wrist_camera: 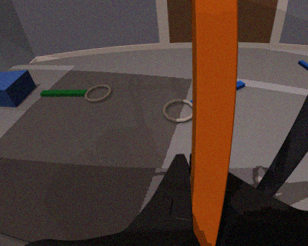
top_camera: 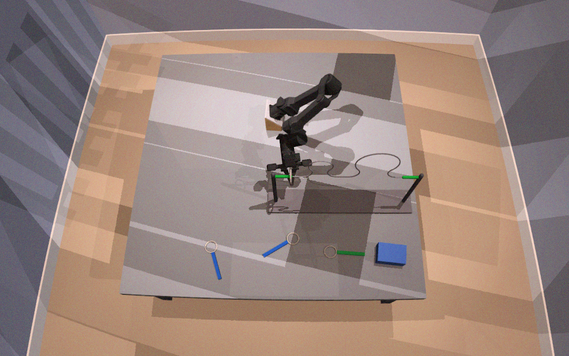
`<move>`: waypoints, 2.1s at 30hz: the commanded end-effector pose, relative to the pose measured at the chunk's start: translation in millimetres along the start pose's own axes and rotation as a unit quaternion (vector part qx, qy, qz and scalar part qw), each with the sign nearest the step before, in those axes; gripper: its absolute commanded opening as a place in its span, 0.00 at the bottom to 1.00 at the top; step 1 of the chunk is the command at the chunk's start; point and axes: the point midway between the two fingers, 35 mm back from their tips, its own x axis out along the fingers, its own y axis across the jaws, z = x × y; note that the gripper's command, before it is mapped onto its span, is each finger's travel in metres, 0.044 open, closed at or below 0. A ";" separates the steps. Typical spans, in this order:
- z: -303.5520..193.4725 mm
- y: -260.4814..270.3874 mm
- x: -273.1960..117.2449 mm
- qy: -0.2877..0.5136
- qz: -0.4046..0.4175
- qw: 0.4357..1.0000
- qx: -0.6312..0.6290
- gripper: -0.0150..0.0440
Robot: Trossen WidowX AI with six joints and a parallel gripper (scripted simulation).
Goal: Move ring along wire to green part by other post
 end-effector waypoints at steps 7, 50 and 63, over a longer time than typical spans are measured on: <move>-1.7 -11.4 -1.8 0.002 -0.001 1.000 -0.001 0.00; -16.3 -11.9 5.3 0.002 0.002 1.000 -0.004 0.36; -15.0 -13.0 -23.5 0.002 -0.001 1.000 -0.002 0.53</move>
